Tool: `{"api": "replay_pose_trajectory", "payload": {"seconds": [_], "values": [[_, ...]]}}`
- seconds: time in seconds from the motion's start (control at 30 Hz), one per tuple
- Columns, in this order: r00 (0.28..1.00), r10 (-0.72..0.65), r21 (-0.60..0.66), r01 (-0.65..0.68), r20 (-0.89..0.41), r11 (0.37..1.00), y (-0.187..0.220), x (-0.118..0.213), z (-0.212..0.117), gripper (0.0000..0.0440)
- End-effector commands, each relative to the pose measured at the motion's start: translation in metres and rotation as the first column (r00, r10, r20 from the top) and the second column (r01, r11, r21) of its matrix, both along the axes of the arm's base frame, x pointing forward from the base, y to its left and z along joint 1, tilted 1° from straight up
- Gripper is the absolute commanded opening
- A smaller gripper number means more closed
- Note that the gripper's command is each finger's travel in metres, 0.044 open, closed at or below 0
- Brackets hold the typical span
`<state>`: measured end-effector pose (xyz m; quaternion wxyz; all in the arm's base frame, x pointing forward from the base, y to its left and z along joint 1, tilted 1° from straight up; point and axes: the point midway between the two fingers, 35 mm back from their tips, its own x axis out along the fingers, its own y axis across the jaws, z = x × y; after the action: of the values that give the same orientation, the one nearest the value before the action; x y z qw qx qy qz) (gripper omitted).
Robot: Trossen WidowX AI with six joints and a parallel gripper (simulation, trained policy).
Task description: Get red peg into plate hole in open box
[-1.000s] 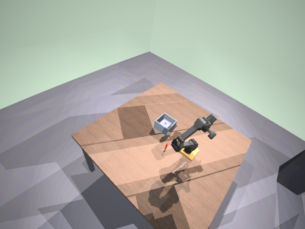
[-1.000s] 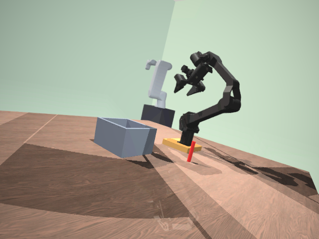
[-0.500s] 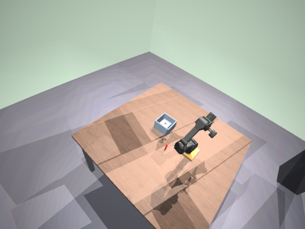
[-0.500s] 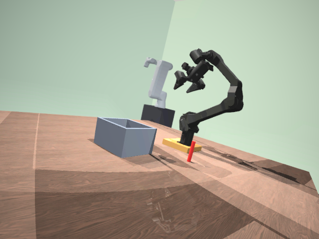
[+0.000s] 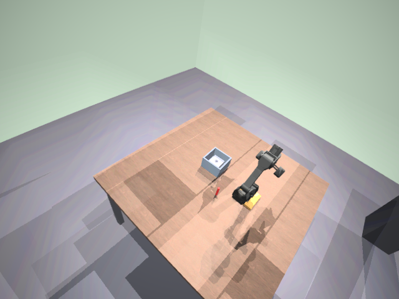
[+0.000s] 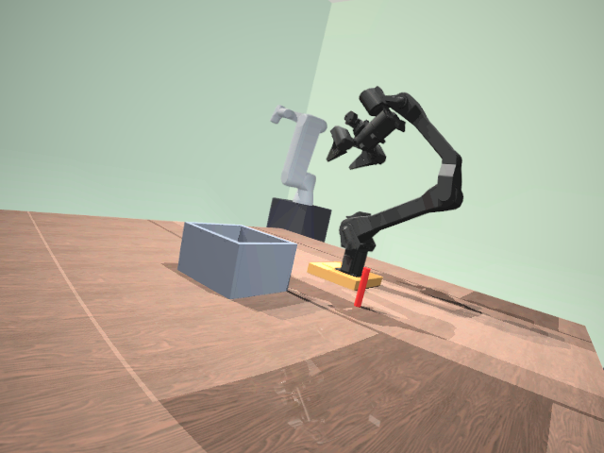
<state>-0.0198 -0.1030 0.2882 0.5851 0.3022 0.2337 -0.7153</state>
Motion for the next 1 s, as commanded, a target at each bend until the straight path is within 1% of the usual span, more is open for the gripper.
{"api": "replay_pose_trajectory", "payload": {"seconds": [0.0,0.97], "values": [[1.0,0.009,-0.017,-0.009,0.011,1.0,-0.002,0.001,0.005,0.044],[0.987,0.141,-0.098,-0.133,0.08,0.986,-0.011,0.023,0.032,0.044]]}}
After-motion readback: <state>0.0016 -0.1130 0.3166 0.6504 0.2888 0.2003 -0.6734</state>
